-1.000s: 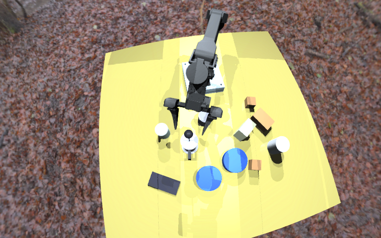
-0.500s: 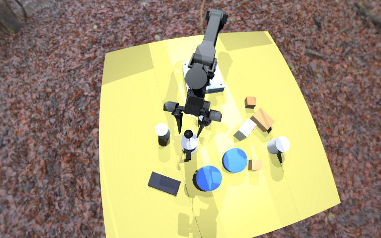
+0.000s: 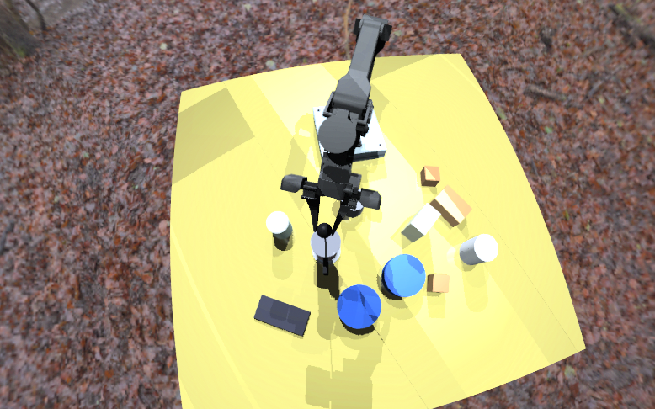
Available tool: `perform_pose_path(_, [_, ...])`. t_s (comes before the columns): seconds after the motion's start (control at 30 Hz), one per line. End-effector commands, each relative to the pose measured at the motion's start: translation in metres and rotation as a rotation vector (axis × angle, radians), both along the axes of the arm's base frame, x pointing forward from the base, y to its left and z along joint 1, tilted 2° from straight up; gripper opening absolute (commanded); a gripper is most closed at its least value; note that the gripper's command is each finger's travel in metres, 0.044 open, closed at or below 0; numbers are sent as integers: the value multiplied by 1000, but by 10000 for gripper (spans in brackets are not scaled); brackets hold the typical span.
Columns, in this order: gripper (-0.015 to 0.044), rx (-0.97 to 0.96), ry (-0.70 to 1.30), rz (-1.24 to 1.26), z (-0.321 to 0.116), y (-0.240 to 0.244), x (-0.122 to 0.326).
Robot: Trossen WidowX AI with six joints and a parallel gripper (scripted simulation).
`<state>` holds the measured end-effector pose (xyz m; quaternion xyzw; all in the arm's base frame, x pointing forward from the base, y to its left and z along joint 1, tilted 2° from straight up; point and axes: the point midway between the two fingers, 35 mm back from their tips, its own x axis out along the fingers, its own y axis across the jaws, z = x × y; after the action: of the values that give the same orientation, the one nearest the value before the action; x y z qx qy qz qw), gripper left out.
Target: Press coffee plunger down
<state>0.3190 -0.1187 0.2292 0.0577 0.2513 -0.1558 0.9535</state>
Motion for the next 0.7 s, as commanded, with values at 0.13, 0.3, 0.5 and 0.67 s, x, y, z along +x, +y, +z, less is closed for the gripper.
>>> perform_pose_path(0.13, [130,0,-1,-3,-7,-1,2])
perform_pose_path(0.3, [130,0,-1,-3,-15,-1,3])
perform_pose_path(0.5, [130,0,-1,-3,-25,-1,5])
perform_pose_path(0.67, [130,0,-2,-3,-33,-2,7])
